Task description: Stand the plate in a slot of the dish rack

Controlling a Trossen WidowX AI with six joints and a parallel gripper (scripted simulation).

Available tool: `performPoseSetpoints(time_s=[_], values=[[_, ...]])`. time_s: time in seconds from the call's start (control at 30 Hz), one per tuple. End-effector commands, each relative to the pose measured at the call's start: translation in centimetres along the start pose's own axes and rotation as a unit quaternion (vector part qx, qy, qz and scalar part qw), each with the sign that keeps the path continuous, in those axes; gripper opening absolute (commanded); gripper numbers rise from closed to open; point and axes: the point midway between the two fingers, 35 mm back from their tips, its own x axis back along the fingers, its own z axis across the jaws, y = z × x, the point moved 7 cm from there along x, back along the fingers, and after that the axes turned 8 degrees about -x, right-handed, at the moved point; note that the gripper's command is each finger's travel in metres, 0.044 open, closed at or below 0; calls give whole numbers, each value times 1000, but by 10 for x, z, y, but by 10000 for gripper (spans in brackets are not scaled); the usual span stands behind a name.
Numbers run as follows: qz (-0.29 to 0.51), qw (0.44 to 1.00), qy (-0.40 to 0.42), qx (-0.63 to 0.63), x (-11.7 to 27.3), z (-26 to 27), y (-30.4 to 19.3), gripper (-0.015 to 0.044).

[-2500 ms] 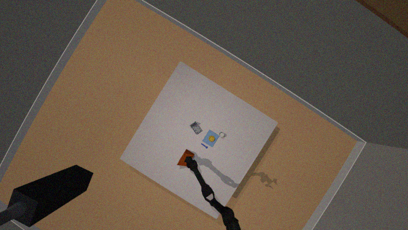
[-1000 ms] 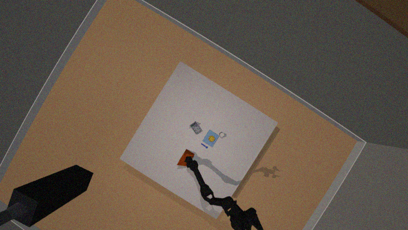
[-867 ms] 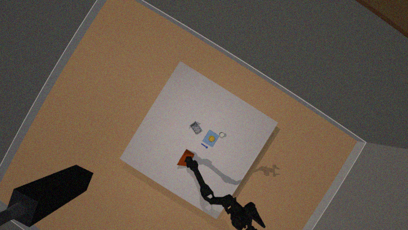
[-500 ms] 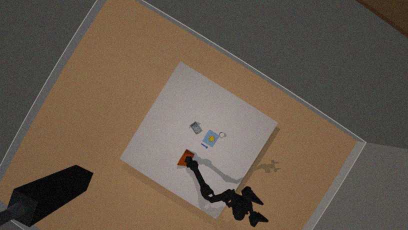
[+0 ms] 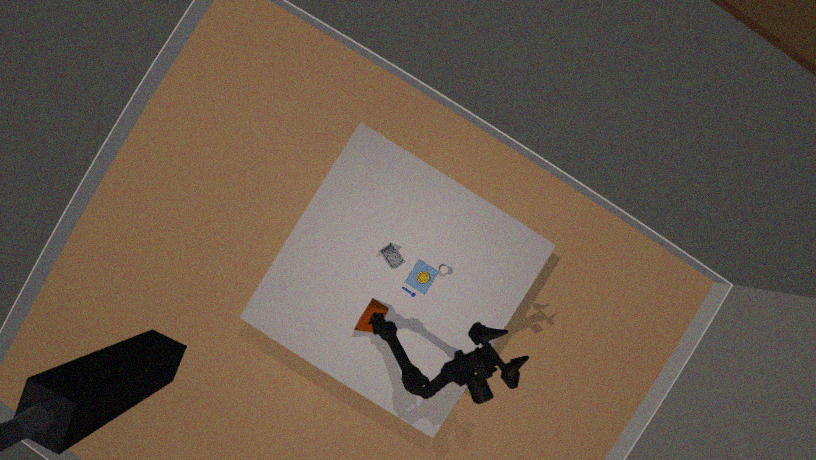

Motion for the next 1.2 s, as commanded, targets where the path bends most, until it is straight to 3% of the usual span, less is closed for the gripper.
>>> performPoseSetpoints(time_s=[0.0, 0.57, 1.17], values=[[59, 997, 36, -27, -4, 25, -26, 400], [305, 936, 135, -110, 10, 114, -130, 400], [569, 794, 160, -144, 76, 190, -228, 400]])
